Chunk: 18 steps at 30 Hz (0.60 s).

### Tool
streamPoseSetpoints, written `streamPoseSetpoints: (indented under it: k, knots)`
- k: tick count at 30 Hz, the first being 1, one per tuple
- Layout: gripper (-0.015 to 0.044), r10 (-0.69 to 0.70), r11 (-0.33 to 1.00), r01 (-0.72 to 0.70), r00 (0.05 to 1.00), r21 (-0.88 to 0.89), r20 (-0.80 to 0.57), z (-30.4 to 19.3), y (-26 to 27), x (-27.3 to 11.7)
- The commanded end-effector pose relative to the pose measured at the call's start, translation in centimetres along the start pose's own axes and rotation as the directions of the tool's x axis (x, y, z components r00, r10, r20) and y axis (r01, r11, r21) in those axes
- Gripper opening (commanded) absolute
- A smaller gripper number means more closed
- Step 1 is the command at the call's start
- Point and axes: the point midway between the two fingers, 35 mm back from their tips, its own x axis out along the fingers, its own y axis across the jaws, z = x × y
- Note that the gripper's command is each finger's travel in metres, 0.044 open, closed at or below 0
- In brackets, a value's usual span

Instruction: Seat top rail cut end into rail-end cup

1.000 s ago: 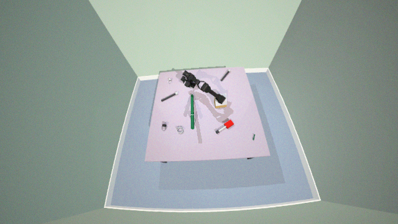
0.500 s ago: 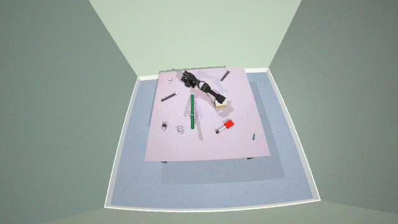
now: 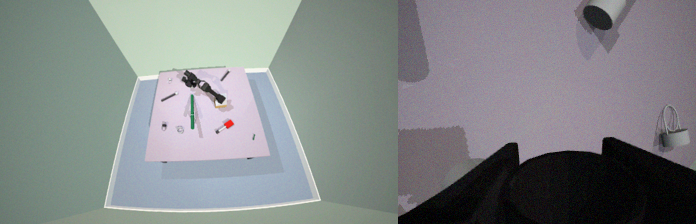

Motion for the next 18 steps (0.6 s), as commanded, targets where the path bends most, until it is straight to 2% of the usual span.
streamPoseSetpoints:
  k: [1, 18]
  knots:
    - [0.0, 0.001, 1.0, -0.001, 1.0, -0.018, 0.008, -0.11, 0.28, -0.15]
    - [0.0, 0.006, 0.992, 0.003, 0.998, -0.125, 0.068, -0.24, 1.27, -0.73]
